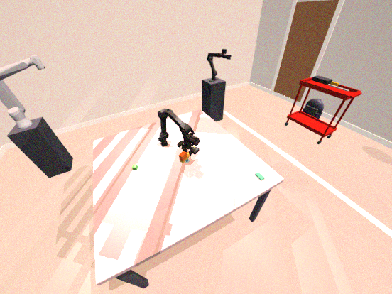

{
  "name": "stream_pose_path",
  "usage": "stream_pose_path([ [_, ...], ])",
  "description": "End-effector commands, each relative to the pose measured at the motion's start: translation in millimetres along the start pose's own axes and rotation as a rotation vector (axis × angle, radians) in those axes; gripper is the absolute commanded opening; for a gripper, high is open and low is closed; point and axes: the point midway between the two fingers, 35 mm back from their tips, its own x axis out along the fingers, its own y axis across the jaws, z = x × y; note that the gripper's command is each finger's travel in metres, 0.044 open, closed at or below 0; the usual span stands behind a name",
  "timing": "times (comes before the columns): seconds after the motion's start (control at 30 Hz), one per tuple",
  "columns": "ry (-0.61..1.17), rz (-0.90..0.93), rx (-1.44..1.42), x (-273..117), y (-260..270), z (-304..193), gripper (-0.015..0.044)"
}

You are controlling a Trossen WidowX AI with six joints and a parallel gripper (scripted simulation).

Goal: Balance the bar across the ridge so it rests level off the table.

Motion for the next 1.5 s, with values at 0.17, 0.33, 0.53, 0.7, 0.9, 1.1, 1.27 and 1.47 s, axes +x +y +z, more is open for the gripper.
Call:
stream_pose_path([
  [0.17,0.0,0.001,0.0,0,0,0,0.0185],
  [0.33,0.0,0.001,0.0,0,0,0,0.0185],
  [0.53,0.0,0.001,0.0,0,0,0,0.029],
  [0.7,0.0,0.001,0.0,0,0,0,0.0421],
  [0.9,0.0,0.0,0.0,-18,-3,0,0.044],
  [1.1,0.0,0.0,0.0,-92,-2,0,0.044],
  [1.27,0.0,0.0,0.0,-100,0,0,0.044],
  [1.47,0.0,0.0,0.0,-100,0,0,0.044],
])
